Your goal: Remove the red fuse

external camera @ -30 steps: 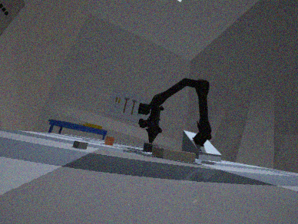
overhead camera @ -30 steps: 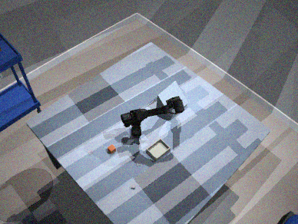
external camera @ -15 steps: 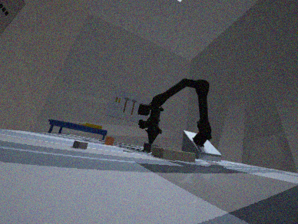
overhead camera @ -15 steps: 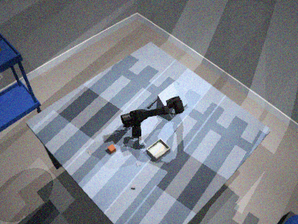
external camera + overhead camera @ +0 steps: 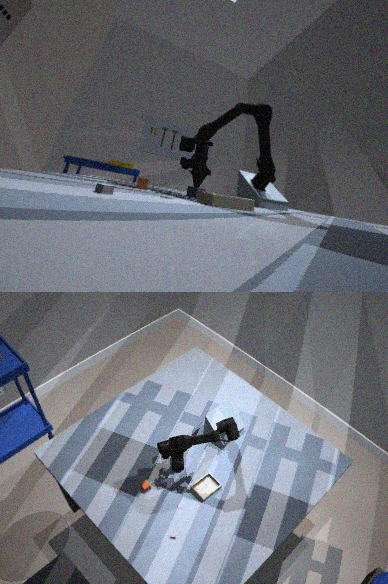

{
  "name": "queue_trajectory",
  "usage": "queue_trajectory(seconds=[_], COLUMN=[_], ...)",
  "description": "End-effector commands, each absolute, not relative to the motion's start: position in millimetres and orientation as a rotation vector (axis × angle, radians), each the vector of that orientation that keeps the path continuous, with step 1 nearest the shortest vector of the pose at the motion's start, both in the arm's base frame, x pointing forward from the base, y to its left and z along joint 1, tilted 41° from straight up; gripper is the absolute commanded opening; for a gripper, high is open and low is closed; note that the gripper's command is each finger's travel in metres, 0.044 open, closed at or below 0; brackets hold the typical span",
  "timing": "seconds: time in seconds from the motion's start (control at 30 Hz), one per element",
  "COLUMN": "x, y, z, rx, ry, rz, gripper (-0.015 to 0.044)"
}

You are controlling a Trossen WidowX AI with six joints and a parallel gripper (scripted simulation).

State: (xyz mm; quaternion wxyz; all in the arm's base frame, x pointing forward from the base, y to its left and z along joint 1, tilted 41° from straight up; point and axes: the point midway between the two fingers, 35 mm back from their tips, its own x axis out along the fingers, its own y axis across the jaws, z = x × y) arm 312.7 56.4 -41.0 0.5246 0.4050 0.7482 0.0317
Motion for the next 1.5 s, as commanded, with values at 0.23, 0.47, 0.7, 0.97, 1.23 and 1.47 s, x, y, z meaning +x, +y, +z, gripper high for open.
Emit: queue_trajectory(seconds=[0.23, 0.47, 0.7, 0.97, 1.23, 1.47], x=[312.8, 313.2, 313.8, 314.4, 315.0, 315.5], y=[56.4, 54.9, 52.7, 50.1, 47.6, 45.3], z=[-40.9, -39.3, -36.8, -34.0, -31.1, -28.6], rx=[0.969, 0.969, 0.969, 0.970, 0.970, 0.971], ry=[1.790, 1.790, 1.790, 1.790, 1.790, 1.791], rz=[0.076, 0.076, 0.075, 0.075, 0.075, 0.074], gripper=[0.0000, 0.0000, 0.0000, 0.0000, 0.0000, 0.0000])
